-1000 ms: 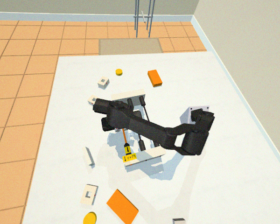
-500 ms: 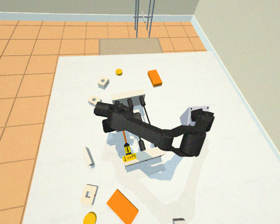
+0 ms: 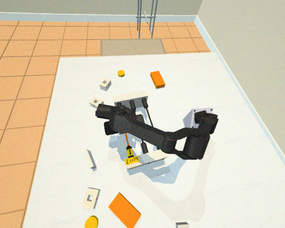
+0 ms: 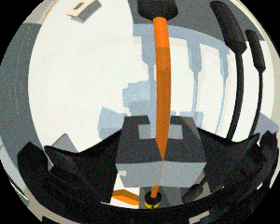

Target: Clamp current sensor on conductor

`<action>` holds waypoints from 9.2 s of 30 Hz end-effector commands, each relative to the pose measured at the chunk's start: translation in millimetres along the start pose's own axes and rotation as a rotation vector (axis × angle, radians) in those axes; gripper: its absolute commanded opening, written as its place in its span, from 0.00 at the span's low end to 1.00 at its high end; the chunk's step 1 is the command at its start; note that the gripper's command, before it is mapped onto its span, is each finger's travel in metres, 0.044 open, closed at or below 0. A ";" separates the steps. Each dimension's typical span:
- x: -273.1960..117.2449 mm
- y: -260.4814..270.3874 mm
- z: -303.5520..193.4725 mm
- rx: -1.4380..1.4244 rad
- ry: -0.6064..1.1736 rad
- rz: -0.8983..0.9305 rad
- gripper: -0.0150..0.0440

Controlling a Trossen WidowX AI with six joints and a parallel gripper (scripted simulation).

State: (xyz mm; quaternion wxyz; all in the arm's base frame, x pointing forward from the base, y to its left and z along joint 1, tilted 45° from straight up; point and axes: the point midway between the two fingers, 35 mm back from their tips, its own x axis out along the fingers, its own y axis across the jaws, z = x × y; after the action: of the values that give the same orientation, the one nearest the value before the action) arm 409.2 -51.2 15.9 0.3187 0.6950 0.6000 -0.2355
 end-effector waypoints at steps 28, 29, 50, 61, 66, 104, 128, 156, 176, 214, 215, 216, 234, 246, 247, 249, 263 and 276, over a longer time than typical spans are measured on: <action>-0.4 -0.3 0.3 0.001 0.000 0.000 0.25; -0.4 -0.3 0.3 0.001 0.000 0.000 0.25; -0.4 -0.3 0.3 0.001 0.000 0.000 0.25; -0.4 -0.3 0.3 0.001 0.000 0.000 0.25; -0.4 -0.3 0.3 0.001 0.000 0.000 0.25; -13.5 0.1 0.6 0.007 -0.002 0.252 0.25; -13.5 0.1 0.6 0.007 -0.002 0.252 0.25; -13.5 0.1 0.6 0.007 -0.002 0.252 0.25; -13.5 0.1 0.6 0.007 -0.002 0.252 0.25; -13.5 0.1 0.6 0.007 -0.002 0.252 0.25; -13.5 0.1 0.6 0.007 -0.002 0.252 0.25; -13.5 0.1 0.6 0.007 -0.002 0.252 0.25; -13.5 0.1 0.6 0.007 -0.002 0.252 0.25; -13.5 0.1 0.6 0.007 -0.002 0.252 0.25; -13.5 0.1 0.6 0.007 -0.002 0.252 0.25; -13.5 0.1 0.6 0.007 -0.002 0.252 0.25; -7.3 -1.0 -4.9 0.000 0.008 0.234 0.25; -7.3 -1.0 -4.9 0.000 0.008 0.234 0.25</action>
State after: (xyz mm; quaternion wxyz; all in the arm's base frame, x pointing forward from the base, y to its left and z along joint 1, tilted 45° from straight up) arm 406.3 -52.4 23.9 0.3404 0.7611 0.5166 -0.1945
